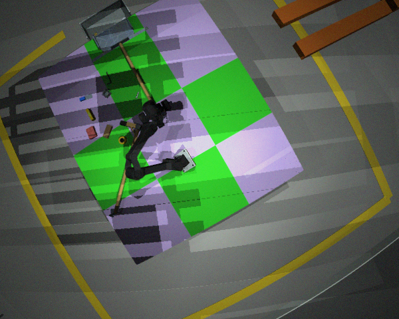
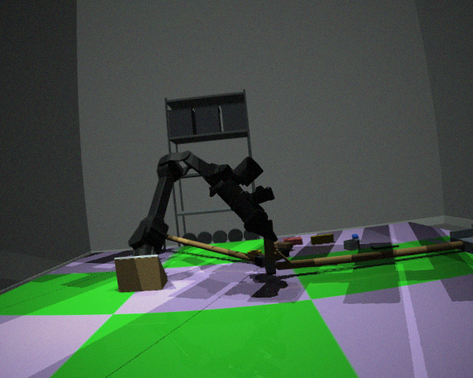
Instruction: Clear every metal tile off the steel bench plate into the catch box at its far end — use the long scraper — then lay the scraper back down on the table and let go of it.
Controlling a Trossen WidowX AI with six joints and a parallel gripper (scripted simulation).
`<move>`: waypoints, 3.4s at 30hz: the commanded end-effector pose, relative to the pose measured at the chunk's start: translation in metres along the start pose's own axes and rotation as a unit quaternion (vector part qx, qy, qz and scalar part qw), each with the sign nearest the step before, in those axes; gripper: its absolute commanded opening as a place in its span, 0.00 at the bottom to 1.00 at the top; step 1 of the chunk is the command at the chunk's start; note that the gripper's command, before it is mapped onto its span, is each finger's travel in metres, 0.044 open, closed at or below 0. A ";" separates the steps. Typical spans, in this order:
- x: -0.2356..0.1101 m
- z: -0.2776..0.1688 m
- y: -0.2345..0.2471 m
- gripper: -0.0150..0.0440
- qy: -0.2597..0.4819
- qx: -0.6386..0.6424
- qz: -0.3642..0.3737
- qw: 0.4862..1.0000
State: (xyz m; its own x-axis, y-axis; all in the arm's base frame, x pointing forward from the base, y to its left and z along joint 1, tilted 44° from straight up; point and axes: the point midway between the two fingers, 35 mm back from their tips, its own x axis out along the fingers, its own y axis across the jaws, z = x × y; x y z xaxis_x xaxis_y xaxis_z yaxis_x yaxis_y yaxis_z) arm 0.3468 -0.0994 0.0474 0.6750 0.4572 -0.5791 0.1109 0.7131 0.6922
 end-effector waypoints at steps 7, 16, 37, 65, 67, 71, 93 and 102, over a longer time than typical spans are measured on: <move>-0.011 -0.009 0.002 0.25 -0.009 -0.006 0.000 1.000; -0.017 -0.021 0.003 0.25 -0.010 -0.006 0.001 1.000; -0.018 -0.033 0.003 0.25 -0.005 -0.001 0.000 1.000; -0.018 -0.033 0.003 0.25 -0.004 -0.001 0.000 1.000; -0.018 -0.033 0.003 0.25 -0.004 -0.001 0.000 1.000; -0.018 -0.033 0.003 0.25 -0.004 -0.001 0.000 1.000; -0.018 -0.034 0.003 0.25 -0.004 -0.001 0.000 1.000; -0.020 -0.037 0.005 0.25 -0.001 -0.005 0.001 1.000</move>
State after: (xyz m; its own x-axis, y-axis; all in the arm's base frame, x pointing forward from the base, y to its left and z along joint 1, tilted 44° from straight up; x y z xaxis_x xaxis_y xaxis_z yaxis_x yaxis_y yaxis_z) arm 0.3082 -0.0854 0.0450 0.6751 0.4577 -0.5785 0.1096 0.7133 0.6922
